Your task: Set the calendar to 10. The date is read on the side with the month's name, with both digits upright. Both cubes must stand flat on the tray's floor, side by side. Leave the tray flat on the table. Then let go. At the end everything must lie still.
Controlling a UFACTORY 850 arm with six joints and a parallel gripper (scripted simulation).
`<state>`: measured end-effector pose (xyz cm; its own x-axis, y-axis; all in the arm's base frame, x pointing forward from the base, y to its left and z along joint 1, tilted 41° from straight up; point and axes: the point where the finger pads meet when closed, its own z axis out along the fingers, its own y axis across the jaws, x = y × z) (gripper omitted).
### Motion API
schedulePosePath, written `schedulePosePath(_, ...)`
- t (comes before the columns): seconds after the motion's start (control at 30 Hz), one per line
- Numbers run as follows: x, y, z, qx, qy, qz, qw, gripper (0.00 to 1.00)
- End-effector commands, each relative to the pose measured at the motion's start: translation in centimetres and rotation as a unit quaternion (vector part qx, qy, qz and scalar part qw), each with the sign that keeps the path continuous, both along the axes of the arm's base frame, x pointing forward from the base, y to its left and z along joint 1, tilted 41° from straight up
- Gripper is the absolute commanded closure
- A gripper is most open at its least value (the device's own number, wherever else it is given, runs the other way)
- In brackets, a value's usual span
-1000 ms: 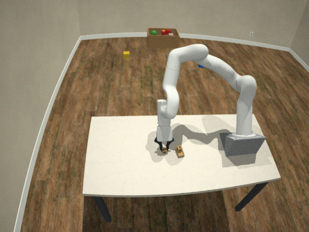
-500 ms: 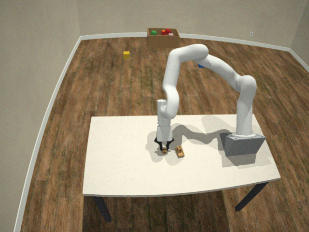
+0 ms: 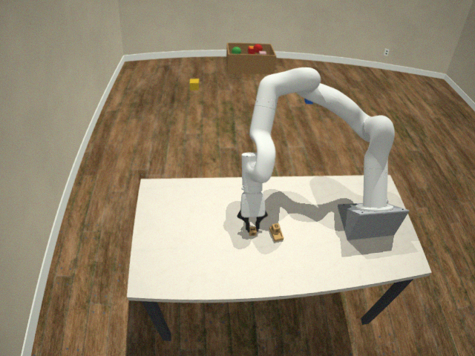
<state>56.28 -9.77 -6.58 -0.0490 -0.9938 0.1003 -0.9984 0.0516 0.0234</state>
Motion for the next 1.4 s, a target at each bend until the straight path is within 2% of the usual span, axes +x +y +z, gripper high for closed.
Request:
schedulePosePath(0.0, 0.08, 0.04, 0.06, 0.000, -0.001, 0.000, 1.000, 0.73)
schedulePosePath(0.2, 0.08, 0.04, 0.06, 0.000, -0.001, 0.000, 1.000, 0.73)
schedulePosePath(0.23, 0.08, 0.04, 0.06, 0.000, -0.001, 0.000, 1.000, 0.69)
schedulePosePath(0.37, 0.08, 0.04, 0.06, 0.000, -0.001, 0.000, 1.000, 0.69)
schedulePosePath(0.4, 0.08, 0.04, 0.06, 0.000, -0.001, 0.000, 1.000, 0.65)
schedulePosePath(0.47, 0.08, 0.04, 0.06, 0.000, -0.001, 0.000, 1.000, 0.65)
schedulePosePath(0.5, 0.08, 0.04, 0.06, 0.000, -0.001, 0.000, 1.000, 0.61)
schedulePosePath(0.57, 0.08, 0.04, 0.06, 0.000, -0.001, 0.000, 1.000, 0.61)
schedulePosePath(0.6, 0.08, 0.04, 0.06, 0.000, -0.001, 0.000, 1.000, 0.57)
schedulePosePath(0.77, 0.08, 0.04, 0.06, 0.000, -0.001, 0.000, 1.000, 0.53)
schedulePosePath(0.8, 0.08, 0.04, 0.06, 0.000, -0.001, 0.000, 1.000, 0.31)
schedulePosePath(1.37, 0.08, 0.04, 0.06, 0.000, -0.001, 0.000, 1.000, 0.31)
